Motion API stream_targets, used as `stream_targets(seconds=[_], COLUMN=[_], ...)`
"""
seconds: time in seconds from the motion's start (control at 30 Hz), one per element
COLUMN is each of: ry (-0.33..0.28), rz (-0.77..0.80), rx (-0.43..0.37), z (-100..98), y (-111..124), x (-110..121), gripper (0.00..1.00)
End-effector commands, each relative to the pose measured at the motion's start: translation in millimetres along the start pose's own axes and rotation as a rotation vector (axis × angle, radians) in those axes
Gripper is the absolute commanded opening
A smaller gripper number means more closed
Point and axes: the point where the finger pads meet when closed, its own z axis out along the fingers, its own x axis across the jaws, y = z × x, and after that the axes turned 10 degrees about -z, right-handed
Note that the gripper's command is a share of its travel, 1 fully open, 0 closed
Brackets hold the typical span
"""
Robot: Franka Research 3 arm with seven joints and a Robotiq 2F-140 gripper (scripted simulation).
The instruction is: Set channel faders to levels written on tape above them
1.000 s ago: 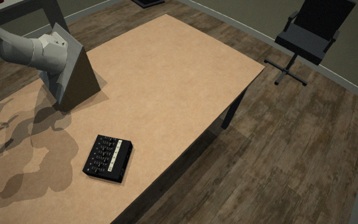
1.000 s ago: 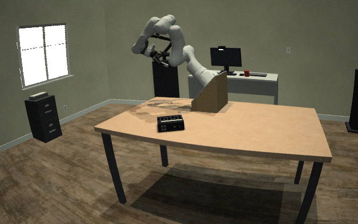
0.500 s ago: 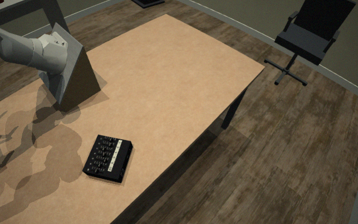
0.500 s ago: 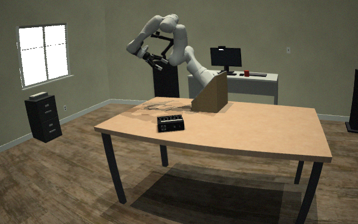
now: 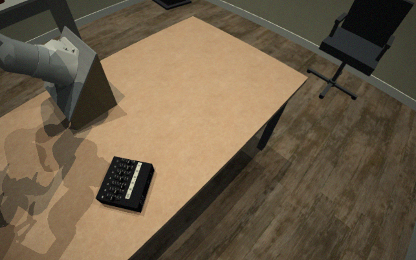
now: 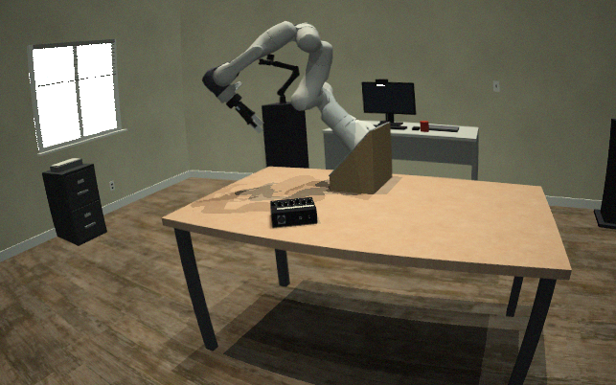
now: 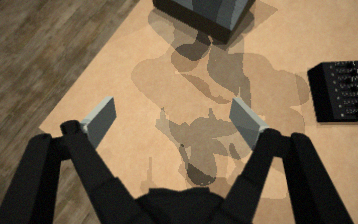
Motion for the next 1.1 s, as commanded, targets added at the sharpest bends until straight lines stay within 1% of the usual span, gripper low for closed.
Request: stream_targets(seconds=[0.0,0.03,0.17,0.2,0.27,0.3,0.87,0.9,1.07], ry=[-0.031,-0.067,-0.067,-0.102,-0.102,-0.134,-0.134,-0.165,-0.165], rz=[-0.061,-0.145,-0.145,-0.229,-0.229,-0.312,-0.312,-0.393,-0.393], rx=[-0.089,-0.146,-0.146,-0.202,-0.202,-0.255,-0.255,-0.304,-0.304], z=[-7.3,-12.5,-12.5,-15.6,-15.6,-16.1,-16.1,-14.0,-14.0], y=[34.1,49.5,49.5,61.6,61.6,70.2,70.2,75.3,75.3], x=[26.1,63.7,63.7,103.3,103.3,144.1,144.1,185.0,185.0], gripper=[1.00,1.00,1.00,1.00,1.00,1.00,1.00,1.00,1.00])
